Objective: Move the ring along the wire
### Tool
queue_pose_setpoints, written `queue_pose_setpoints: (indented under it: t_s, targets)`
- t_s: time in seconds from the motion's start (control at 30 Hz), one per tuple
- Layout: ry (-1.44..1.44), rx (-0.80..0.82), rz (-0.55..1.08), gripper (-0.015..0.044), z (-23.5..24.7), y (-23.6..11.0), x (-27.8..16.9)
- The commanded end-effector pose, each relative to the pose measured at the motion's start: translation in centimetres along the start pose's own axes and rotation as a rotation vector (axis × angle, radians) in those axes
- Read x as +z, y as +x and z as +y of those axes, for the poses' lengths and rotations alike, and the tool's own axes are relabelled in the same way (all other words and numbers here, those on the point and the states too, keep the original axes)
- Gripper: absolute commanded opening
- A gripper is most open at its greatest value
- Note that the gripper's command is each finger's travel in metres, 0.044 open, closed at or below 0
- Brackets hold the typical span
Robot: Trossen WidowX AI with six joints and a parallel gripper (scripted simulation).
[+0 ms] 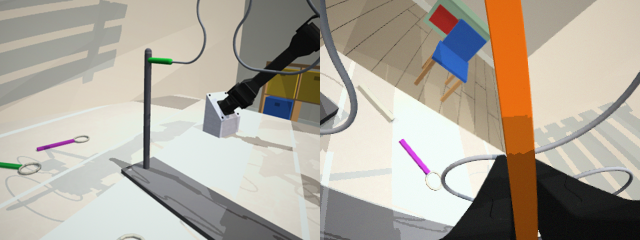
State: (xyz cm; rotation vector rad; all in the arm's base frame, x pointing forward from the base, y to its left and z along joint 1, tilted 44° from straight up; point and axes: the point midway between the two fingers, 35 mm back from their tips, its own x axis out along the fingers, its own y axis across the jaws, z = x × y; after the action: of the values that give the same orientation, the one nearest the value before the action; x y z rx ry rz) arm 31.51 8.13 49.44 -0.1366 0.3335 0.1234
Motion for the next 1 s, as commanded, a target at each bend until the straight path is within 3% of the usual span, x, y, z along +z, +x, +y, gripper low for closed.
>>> queue_pose_setpoints:
  t_s: [0.0,0.97]
  targets:
    - [0.045,0.026,-0.001,-0.0150,0.2,0.1,-0.1]
    - [0.370,0.200,-0.036,-0.0150,1.5,0.2,0.1]
